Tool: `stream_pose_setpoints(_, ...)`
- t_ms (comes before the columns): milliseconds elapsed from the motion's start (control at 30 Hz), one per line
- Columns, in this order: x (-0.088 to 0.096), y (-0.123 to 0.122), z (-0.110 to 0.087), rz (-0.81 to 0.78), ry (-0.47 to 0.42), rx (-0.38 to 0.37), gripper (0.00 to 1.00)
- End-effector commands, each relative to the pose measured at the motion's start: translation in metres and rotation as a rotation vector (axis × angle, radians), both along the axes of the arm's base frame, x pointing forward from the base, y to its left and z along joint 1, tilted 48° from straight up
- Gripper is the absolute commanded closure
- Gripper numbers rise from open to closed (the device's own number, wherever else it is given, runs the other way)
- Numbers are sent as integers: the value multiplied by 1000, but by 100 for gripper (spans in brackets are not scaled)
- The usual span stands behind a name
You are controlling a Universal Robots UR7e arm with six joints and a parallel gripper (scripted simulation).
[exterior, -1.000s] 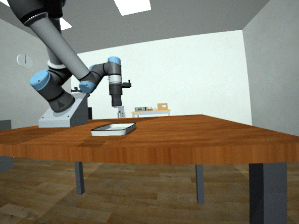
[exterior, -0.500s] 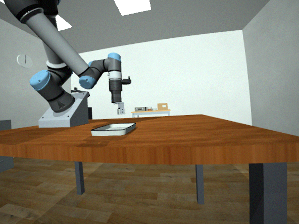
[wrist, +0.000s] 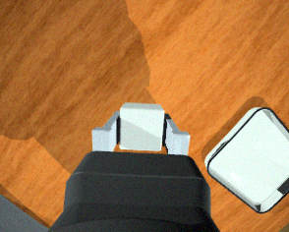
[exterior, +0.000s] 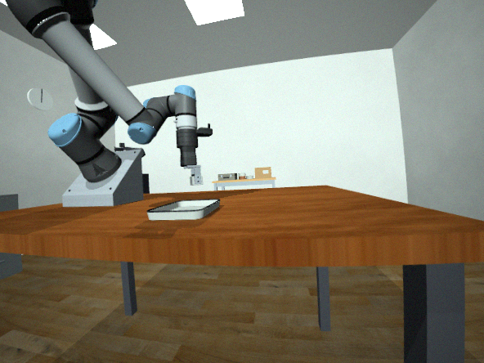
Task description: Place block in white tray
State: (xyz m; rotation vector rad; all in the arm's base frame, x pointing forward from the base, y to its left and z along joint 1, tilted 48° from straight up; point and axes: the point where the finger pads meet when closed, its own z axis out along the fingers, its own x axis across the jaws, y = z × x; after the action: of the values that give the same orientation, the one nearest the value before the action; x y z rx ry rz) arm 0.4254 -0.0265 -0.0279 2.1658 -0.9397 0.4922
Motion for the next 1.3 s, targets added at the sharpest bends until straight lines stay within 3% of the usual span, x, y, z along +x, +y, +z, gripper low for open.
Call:
stream_pose_setpoints(0,2,-3,4,0,-1,0,100)
stream_pose_setpoints(100,11,-21,24,0,-1,-2,100)
stream_pose_setpoints(200,29,-54,62,1,-1,-2,100)
stream_pose_setpoints(267,29,-54,62,1,-1,-2,100)
stream_pose_setpoints(400,56,-104,120,1,-1,-2,100)
stream_pose_setpoints(500,69,-125,144,1,-1,-1,100)
stream_pose_setpoints(1267,71,-130,149,1,-1,-1,100)
